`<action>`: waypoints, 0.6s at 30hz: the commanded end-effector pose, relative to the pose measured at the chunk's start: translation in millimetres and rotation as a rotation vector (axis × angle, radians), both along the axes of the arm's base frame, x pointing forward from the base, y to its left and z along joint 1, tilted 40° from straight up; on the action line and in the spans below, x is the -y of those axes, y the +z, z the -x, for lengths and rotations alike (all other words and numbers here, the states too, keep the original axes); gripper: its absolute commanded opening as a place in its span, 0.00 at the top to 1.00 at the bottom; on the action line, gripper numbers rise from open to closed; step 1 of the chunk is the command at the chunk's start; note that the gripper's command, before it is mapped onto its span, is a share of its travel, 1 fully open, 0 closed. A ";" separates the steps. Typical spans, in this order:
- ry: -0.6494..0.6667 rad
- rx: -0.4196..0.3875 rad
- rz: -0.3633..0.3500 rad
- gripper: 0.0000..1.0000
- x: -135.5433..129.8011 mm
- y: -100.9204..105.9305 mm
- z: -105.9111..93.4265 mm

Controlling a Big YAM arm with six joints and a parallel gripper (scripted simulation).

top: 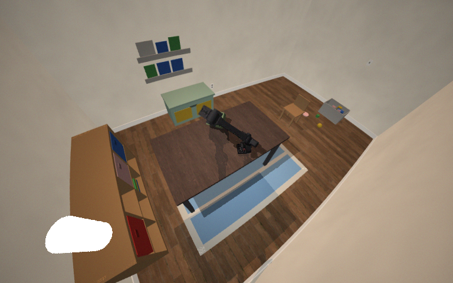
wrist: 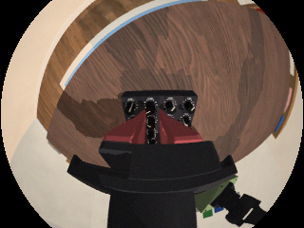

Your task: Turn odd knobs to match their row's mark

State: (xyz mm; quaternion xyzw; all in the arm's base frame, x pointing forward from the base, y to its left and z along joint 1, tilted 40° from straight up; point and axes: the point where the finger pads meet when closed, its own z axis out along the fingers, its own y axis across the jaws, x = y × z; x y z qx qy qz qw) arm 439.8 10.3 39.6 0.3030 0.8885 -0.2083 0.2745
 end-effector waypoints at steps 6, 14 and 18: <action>-0.014 0.029 -0.007 0.92 5.3 8.8 -18.8; -0.014 0.029 -0.007 0.92 5.3 8.8 -18.8; -0.014 0.029 -0.007 0.92 5.3 8.8 -18.7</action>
